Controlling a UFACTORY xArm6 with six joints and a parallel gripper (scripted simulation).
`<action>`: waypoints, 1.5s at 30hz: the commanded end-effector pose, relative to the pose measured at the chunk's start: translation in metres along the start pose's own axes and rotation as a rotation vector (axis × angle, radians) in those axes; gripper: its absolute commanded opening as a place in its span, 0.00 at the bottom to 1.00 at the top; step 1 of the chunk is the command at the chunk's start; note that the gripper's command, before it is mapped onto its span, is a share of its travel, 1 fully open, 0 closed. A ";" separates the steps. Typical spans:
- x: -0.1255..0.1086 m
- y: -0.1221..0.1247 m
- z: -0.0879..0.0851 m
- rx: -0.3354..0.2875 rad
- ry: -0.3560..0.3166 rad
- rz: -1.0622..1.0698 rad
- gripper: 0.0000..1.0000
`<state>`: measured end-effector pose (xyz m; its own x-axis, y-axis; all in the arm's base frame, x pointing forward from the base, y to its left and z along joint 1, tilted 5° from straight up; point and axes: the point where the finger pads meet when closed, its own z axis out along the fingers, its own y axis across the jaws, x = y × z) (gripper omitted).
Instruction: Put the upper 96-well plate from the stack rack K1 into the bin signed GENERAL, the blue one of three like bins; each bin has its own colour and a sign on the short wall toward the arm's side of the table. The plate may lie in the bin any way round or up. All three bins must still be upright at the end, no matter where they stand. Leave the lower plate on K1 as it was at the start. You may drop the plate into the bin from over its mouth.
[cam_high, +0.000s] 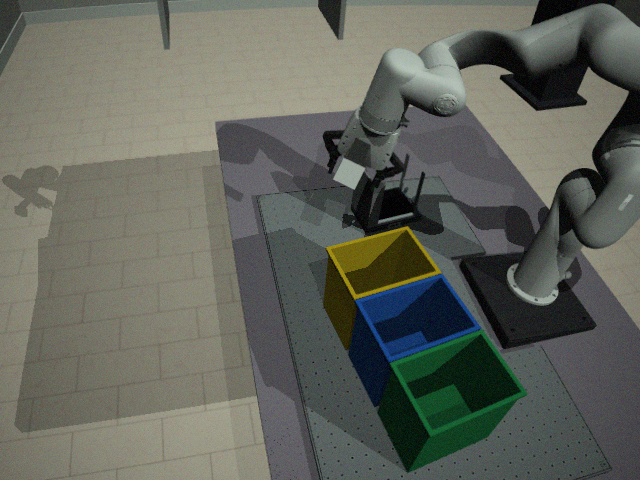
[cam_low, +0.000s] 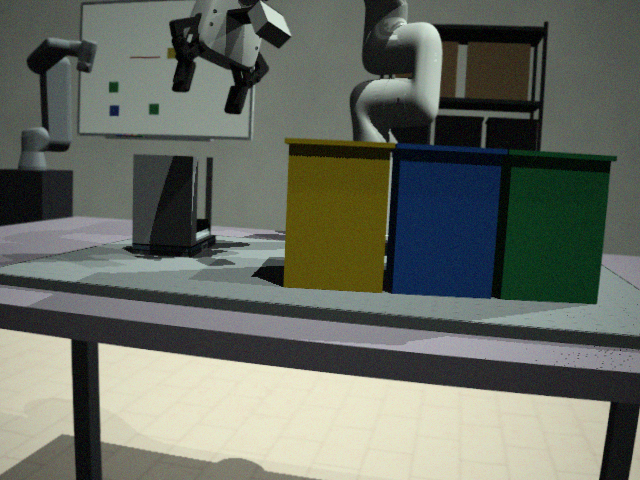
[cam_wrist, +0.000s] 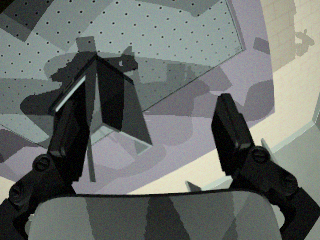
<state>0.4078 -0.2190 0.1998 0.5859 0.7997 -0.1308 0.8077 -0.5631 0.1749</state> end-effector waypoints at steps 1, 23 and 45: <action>-0.018 0.000 -0.003 0.024 -0.005 0.116 1.00; -0.110 -0.025 -0.012 0.146 -0.026 0.556 1.00; -0.166 -0.055 -0.024 0.242 -0.040 0.894 1.00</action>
<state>0.2637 -0.3146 0.2335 0.9957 0.0428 -0.0826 0.0443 -0.9989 0.0161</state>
